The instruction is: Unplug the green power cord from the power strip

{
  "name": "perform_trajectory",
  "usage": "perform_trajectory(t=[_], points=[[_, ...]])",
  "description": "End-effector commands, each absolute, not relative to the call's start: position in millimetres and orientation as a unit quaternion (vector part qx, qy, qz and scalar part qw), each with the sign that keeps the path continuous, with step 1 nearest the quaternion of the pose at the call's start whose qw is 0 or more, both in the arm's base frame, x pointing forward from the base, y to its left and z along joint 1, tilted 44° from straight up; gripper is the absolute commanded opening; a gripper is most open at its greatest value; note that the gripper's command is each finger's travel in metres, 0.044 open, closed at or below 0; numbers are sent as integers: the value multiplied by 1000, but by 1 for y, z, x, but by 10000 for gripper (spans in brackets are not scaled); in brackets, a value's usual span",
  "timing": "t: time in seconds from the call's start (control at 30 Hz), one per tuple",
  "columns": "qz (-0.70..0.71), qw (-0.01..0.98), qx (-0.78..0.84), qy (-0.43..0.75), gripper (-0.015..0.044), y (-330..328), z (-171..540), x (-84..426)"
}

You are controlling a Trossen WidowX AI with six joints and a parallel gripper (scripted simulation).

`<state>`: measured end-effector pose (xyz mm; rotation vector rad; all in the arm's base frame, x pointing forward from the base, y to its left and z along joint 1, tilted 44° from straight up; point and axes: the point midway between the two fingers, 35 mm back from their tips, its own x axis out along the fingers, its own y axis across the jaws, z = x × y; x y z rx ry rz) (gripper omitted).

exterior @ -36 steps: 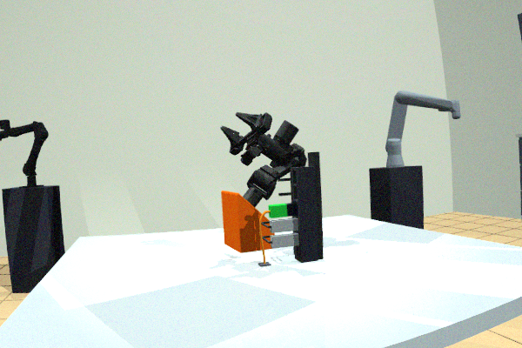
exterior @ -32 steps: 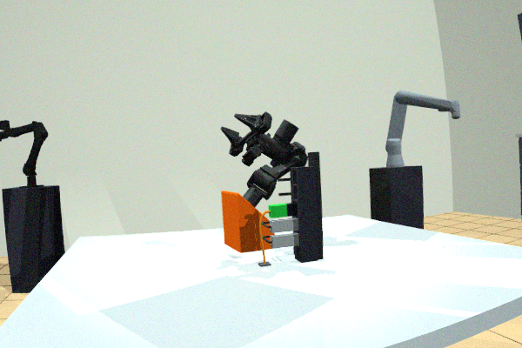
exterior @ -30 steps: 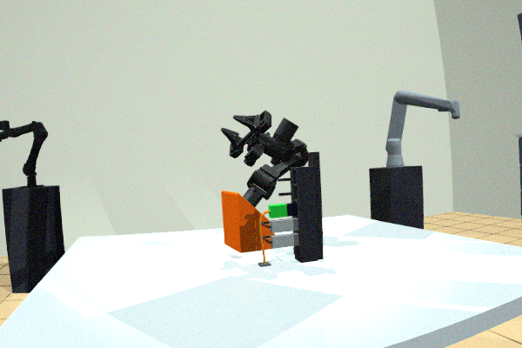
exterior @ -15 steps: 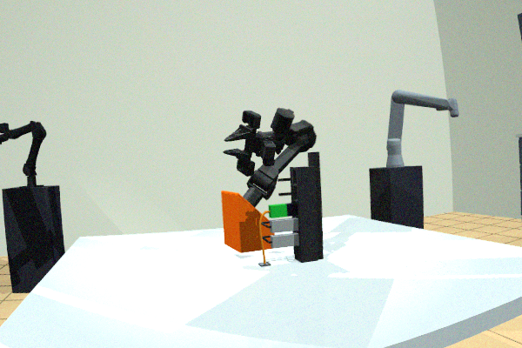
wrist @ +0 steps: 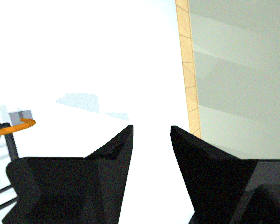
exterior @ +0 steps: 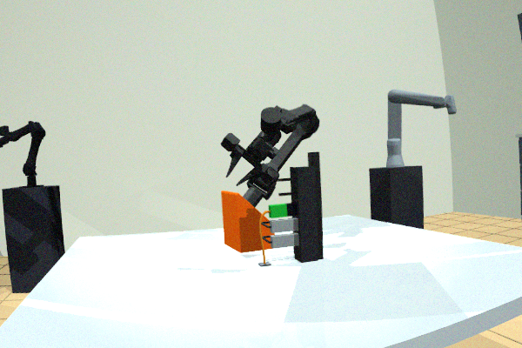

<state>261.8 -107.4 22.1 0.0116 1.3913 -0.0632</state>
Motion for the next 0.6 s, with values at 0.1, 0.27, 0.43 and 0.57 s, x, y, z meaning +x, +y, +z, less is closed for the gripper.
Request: perform_trajectory(t=[0.1, 0.27, 0.43, 0.57], points=[[-218, 415, 530, 707, 160, -40, 6, 273], [-288, 280, 601, 691, 160, -28, 8, 278], [-290, 276, 602, 691, 160, -28, 8, 278], [-290, 276, 602, 691, 160, -28, 8, 278]])
